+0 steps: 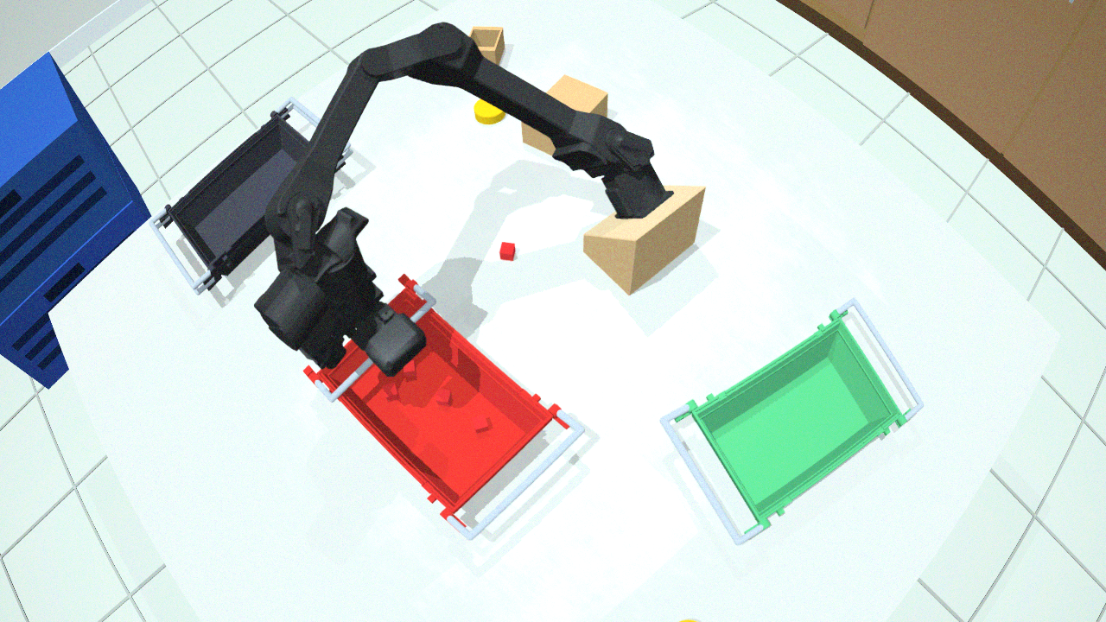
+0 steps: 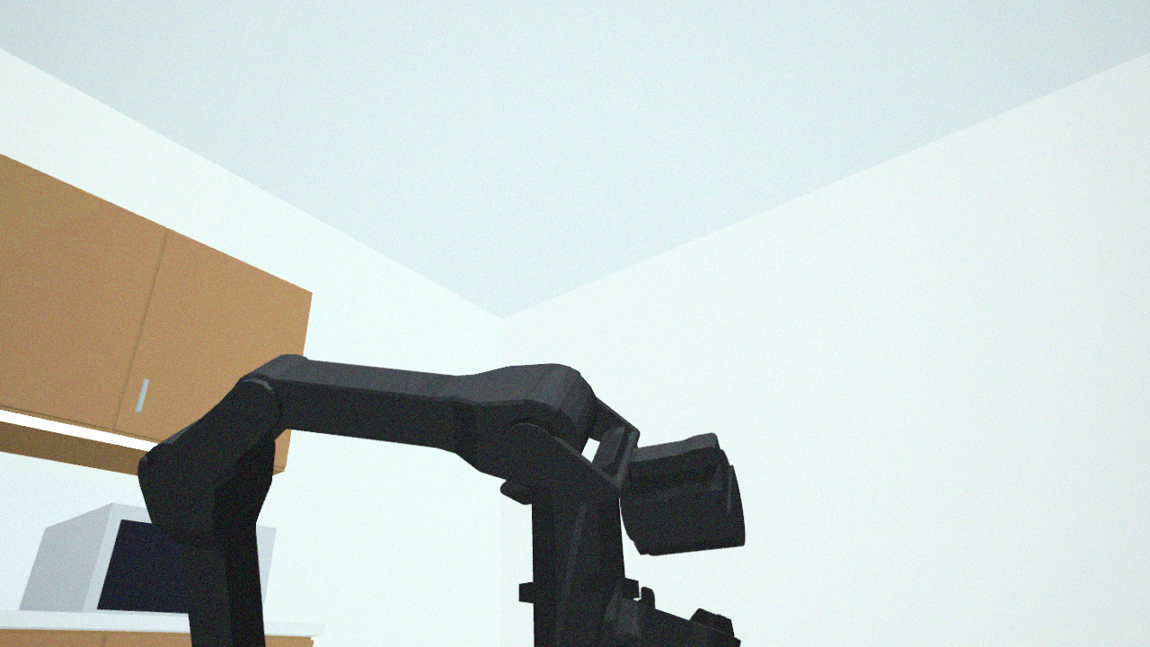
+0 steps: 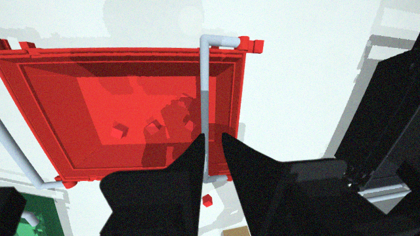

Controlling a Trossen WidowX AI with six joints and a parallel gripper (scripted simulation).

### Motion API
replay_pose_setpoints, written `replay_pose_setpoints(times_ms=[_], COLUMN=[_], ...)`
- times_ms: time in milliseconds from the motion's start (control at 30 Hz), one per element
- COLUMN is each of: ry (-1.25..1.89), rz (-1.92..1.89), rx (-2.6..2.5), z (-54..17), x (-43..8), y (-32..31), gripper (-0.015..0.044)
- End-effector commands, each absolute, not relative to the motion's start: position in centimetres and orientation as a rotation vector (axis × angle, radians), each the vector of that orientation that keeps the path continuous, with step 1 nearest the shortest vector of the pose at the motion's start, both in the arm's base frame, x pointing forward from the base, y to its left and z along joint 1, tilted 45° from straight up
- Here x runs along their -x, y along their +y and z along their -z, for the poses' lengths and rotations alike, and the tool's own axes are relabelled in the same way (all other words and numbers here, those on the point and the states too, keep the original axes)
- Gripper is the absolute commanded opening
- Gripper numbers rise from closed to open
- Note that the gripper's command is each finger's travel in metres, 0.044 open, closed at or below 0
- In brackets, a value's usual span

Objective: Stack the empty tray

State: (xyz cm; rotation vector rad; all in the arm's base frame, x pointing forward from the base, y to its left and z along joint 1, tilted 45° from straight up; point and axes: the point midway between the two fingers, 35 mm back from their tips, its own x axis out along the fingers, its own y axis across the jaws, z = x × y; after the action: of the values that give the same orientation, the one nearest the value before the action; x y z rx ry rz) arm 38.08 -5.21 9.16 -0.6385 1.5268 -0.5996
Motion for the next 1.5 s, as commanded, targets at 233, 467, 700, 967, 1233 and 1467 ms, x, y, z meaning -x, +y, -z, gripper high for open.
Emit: replay_pose_setpoints(times_ms=[233, 467, 700, 967, 1233, 1467], ry=[1.529, 1.535, 1.540, 1.532, 1.532, 1.532], rz=[0.597, 0.579, 0.531, 0.589, 0.591, 0.591], rx=[0.642, 0.655, 0.683, 0.626, 0.625, 0.625], z=[-9.2, -7.9, -1.9, 7.9, 8.1, 9.1], x=[-38.1, -38.7, -39.5, -37.0, -36.9, -36.9], y=[-5.1, -3.0, 3.5, 13.3, 13.5, 12.6], gripper=[0.0086, 0.0086, 0.0086, 0.0086, 0.0086, 0.0086])
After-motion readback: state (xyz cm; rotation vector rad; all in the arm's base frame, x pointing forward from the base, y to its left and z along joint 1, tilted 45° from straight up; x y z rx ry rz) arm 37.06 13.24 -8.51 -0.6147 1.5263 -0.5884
